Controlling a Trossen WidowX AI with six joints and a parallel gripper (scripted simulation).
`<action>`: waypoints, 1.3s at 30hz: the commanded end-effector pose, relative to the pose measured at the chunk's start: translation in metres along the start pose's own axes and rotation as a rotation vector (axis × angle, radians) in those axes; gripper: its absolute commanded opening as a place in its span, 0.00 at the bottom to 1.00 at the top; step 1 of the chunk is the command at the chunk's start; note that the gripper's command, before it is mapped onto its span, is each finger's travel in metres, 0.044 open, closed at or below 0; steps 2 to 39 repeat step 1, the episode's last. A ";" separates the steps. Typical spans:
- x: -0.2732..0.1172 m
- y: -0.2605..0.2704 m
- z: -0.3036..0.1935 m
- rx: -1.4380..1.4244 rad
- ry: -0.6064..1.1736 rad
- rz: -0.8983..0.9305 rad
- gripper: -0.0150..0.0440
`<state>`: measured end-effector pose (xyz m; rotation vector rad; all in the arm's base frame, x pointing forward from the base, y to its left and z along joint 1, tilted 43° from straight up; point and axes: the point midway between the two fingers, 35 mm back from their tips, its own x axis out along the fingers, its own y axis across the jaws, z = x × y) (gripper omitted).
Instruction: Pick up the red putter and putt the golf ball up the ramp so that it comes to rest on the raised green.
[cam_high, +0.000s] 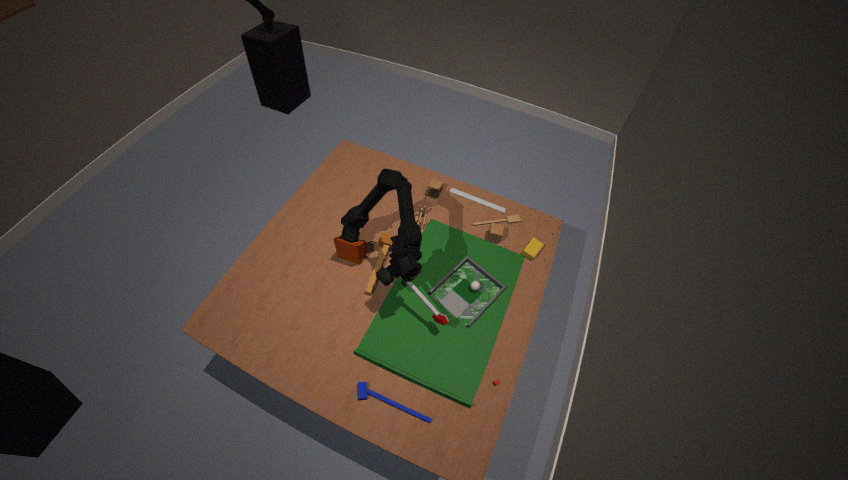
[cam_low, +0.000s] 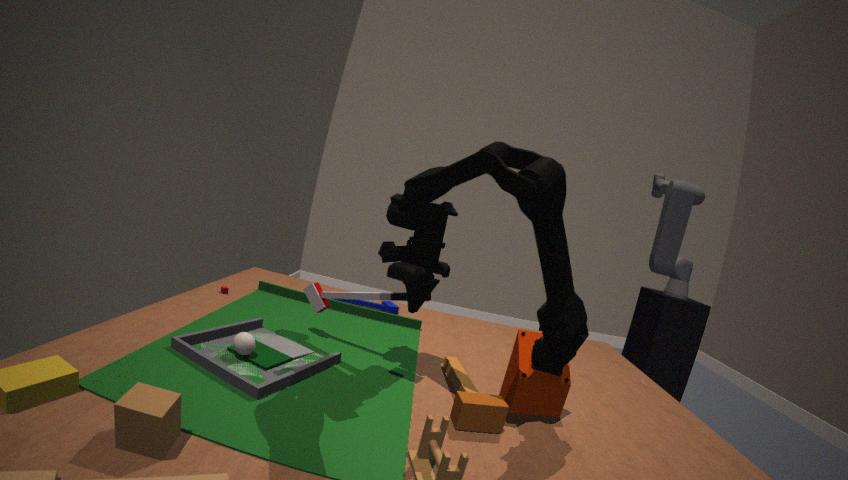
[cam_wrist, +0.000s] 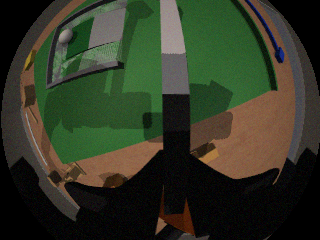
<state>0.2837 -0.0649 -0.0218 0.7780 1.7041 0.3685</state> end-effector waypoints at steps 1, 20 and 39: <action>0.000 0.000 0.001 0.002 -0.003 0.000 0.25; 0.000 0.000 0.001 0.002 -0.003 0.000 0.25; 0.000 0.000 0.001 0.002 -0.003 0.000 0.25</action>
